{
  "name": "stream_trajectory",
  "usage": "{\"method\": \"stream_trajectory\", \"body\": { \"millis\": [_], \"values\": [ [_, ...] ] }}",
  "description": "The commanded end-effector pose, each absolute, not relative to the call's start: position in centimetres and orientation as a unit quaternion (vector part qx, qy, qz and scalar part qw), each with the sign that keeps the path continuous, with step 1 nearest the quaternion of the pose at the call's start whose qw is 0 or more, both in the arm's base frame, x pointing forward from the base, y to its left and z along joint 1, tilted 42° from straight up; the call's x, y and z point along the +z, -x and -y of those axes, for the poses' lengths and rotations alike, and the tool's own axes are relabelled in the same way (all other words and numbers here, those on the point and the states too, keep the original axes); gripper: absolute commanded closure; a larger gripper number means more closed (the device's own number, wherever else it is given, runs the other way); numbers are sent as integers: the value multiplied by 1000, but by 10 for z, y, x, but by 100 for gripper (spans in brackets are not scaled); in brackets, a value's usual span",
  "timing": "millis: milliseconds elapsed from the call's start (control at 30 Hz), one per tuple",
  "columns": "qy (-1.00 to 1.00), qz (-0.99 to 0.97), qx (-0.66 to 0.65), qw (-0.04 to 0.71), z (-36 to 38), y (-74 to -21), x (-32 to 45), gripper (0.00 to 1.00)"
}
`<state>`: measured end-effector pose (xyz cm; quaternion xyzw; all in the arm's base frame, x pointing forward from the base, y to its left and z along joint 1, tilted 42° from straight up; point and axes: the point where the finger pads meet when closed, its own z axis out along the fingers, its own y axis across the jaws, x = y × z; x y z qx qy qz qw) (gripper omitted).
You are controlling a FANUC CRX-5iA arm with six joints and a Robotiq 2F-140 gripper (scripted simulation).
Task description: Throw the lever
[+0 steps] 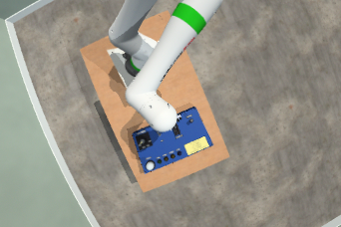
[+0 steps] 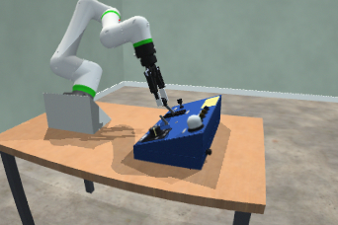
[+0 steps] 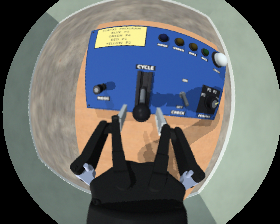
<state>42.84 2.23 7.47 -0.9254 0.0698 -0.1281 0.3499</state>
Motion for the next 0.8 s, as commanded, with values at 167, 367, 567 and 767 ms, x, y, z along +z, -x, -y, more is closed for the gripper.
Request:
{"method": "stream_trajectory", "body": {
  "millis": [167, 367, 567, 767],
  "values": [
    [925, -70, -128, 350, -31, -432, 65, 56],
    [925, -70, -128, 350, -33, -433, 62, 56],
    [925, -70, -128, 350, -35, -434, 60, 56],
    [925, -70, -128, 350, -35, -434, 60, 56]
  ]
}}
